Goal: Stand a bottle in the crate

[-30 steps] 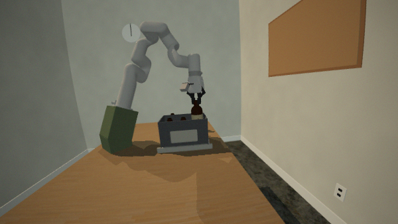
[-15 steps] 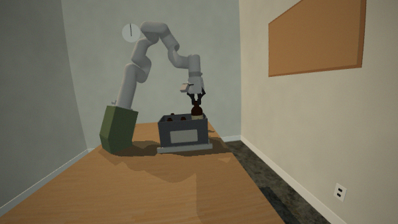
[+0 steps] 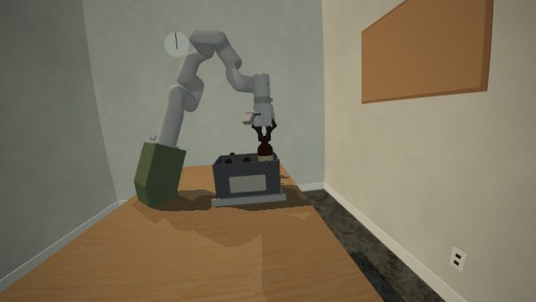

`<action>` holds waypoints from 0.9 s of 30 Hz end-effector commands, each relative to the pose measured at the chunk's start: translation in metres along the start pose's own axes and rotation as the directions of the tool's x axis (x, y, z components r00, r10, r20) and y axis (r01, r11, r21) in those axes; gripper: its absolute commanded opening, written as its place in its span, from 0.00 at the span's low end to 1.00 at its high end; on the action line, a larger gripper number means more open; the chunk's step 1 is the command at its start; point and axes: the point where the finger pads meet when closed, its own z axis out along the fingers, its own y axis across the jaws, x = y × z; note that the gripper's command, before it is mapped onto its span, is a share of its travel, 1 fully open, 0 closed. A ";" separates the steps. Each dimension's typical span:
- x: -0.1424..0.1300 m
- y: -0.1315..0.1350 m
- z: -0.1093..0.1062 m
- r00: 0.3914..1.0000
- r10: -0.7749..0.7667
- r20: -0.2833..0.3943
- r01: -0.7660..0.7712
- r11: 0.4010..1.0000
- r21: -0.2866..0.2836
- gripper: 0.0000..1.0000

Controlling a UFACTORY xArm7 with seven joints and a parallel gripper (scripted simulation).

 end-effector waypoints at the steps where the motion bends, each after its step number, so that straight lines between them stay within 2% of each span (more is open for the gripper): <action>1: 0.000 -0.002 -0.001 1.000 0.000 0.001 0.000 1.000 0.005 0.00; 27: 0.000 -0.002 0.015 1.000 0.000 0.001 0.000 1.000 0.005 0.00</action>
